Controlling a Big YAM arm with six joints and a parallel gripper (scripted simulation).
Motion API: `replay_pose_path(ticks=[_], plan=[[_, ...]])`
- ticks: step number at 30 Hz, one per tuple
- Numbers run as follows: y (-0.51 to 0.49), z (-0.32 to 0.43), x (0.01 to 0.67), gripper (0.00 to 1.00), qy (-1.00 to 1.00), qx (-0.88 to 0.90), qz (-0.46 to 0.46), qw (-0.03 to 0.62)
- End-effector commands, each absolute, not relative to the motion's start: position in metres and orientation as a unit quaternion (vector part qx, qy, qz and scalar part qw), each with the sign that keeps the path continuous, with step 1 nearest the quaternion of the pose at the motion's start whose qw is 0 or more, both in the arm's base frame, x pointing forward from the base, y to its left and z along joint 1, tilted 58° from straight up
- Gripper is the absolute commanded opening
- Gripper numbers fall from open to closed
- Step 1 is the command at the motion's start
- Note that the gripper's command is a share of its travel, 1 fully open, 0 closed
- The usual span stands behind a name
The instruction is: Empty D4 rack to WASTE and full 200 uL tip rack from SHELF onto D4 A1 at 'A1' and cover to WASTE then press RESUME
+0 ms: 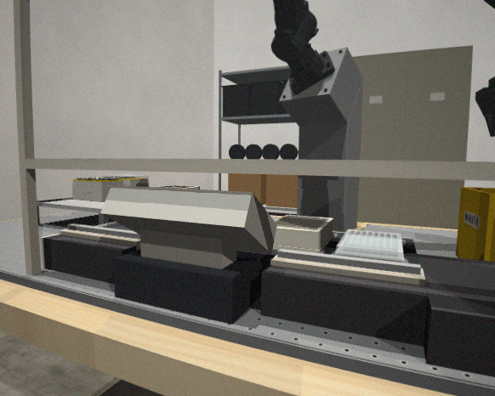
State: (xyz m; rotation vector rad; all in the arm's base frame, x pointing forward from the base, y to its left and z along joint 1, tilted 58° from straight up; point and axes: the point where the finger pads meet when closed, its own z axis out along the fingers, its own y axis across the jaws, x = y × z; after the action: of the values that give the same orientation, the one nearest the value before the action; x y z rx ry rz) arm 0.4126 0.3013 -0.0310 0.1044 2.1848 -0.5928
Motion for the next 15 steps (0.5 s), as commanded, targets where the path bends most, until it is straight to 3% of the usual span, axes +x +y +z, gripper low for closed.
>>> replay_pose_path(ticks=[1,15], plan=[[0.323,-0.023,0.409,1.00,0.871,0.046,-0.219,0.436],[0.311,-0.025,0.413,1.00,0.872,0.051,-0.226,0.432]])
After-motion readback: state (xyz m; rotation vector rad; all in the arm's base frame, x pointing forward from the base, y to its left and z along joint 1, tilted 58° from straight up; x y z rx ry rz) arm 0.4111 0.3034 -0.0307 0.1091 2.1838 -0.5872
